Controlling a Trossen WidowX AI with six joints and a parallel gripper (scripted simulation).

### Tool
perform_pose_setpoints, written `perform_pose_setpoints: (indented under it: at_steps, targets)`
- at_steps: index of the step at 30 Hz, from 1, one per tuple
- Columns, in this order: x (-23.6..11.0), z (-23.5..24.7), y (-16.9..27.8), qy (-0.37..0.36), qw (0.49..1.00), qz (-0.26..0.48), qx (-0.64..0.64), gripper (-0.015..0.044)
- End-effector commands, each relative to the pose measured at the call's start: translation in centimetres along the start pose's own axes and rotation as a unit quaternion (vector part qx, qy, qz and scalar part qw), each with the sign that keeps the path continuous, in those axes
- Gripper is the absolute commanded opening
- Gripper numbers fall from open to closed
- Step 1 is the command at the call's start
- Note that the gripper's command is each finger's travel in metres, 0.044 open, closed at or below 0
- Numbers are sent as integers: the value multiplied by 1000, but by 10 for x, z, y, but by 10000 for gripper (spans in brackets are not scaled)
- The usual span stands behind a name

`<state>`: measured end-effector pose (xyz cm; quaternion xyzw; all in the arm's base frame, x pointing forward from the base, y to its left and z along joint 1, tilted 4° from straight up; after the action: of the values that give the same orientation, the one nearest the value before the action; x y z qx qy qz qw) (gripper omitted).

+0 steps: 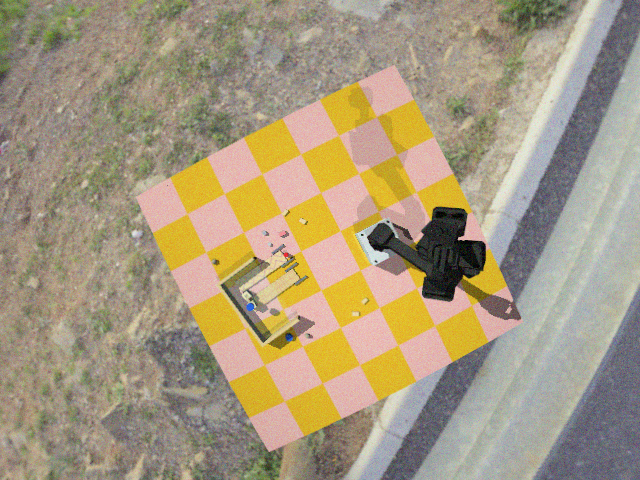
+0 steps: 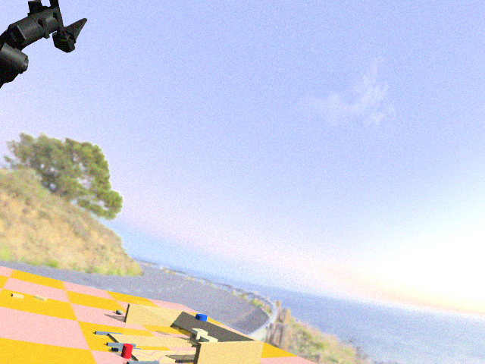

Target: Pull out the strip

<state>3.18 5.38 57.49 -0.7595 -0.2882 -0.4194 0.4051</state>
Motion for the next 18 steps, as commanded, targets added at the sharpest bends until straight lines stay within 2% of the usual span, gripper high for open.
perform_pose_setpoints:
  at_steps: [1,10,18]
  targets:
    - [0,-2,2,2,1000,1,3,400]
    - [-14,-58,98,95,982,99,128,400]
    - [-41,-55,210,140,933,243,226,400]
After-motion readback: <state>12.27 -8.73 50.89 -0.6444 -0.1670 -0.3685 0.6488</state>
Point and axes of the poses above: the point midway between the two fingers, 35 mm back from their tips, its own x axis out along the fingers, its own z axis across the jaws, y = z × x, the point moved 5 cm from there along -x, back along the fingers, and after that the axes turned 5 degrees about x, right-handed, at the moved point
